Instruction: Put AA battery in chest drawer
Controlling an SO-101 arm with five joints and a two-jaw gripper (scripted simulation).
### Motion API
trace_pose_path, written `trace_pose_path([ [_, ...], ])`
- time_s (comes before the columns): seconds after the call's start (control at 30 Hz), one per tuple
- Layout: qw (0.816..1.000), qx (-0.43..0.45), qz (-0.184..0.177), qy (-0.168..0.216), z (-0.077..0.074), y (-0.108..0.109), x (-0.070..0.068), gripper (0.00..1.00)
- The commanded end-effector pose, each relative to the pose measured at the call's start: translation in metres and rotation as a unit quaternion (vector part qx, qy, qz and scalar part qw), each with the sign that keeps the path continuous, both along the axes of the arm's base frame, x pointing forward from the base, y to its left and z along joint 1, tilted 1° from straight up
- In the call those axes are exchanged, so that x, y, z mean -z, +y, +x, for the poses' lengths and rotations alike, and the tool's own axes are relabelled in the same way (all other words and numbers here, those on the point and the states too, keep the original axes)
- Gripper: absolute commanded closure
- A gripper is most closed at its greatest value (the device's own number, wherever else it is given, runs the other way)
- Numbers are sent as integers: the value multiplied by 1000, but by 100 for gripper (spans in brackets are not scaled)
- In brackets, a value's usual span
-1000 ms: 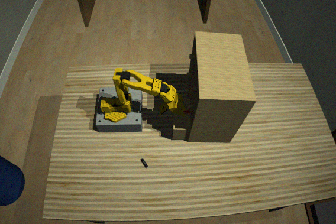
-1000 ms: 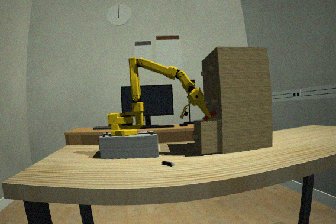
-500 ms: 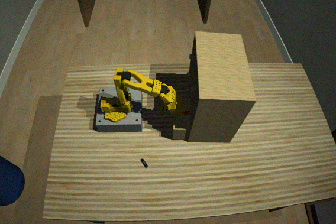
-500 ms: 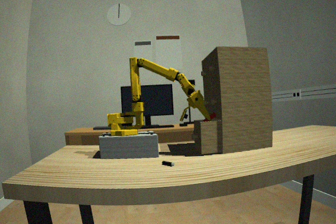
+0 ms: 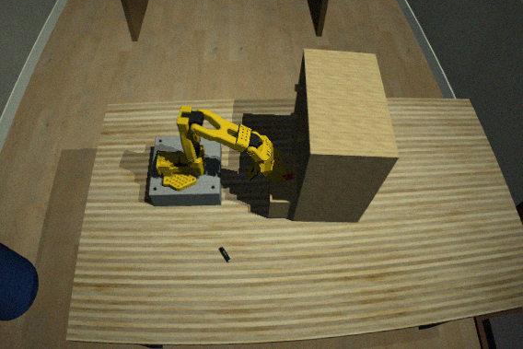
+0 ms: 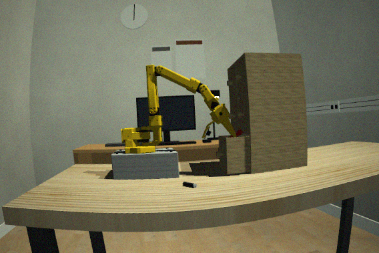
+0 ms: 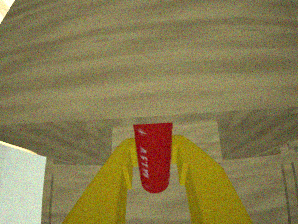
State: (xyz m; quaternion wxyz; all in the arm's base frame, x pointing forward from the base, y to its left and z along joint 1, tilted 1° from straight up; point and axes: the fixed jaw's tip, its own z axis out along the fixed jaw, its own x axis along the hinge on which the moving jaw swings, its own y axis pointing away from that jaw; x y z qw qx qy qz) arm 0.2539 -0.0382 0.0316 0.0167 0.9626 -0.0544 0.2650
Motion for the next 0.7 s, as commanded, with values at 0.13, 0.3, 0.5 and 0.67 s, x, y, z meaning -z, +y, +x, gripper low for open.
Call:
trace_pose_path([
  [0.13,1000,-1,4,9,-4,3,7,100],
  [0.3,1000,-1,4,9,-4,3,8,100],
  [0.5,1000,-1,4,9,-4,3,8,100],
  [0.67,1000,-1,4,9,-4,4,8,100],
])
